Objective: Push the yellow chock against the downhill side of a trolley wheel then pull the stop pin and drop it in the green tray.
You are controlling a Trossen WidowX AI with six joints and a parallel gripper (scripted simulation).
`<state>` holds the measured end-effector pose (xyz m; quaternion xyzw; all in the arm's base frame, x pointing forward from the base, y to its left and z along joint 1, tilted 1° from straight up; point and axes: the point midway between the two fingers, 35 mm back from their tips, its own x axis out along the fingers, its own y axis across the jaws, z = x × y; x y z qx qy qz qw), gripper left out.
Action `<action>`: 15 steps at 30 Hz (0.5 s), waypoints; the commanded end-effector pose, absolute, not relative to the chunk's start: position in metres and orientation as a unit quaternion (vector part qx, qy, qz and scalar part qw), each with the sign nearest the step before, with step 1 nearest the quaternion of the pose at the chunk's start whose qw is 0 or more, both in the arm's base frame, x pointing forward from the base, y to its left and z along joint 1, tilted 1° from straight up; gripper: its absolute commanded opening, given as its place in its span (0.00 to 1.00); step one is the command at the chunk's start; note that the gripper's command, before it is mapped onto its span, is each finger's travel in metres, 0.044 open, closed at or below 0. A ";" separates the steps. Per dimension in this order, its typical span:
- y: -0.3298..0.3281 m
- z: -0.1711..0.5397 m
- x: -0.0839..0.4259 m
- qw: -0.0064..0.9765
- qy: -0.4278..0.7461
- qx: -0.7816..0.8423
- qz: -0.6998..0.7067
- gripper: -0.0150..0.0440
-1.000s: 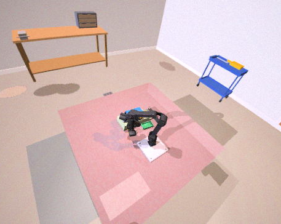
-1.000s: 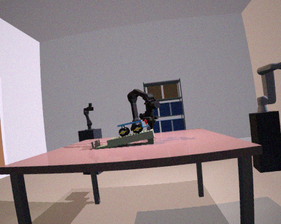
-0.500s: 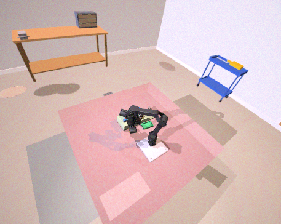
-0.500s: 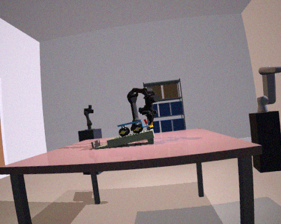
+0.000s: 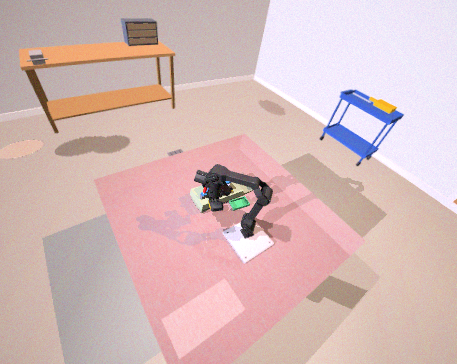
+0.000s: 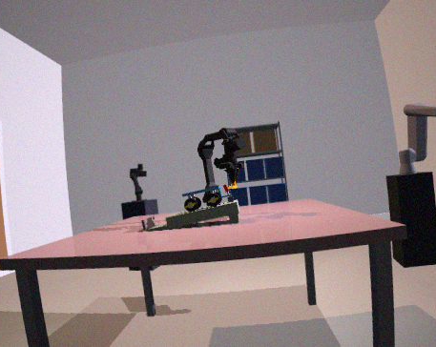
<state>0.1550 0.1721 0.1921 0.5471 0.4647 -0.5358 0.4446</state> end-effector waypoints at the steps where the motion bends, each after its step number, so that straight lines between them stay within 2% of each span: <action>1: 0.172 0.194 0.156 0.447 0.464 0.545 -0.537 0.25; 15: 0.172 0.194 0.156 0.542 0.559 0.449 -0.438 0.25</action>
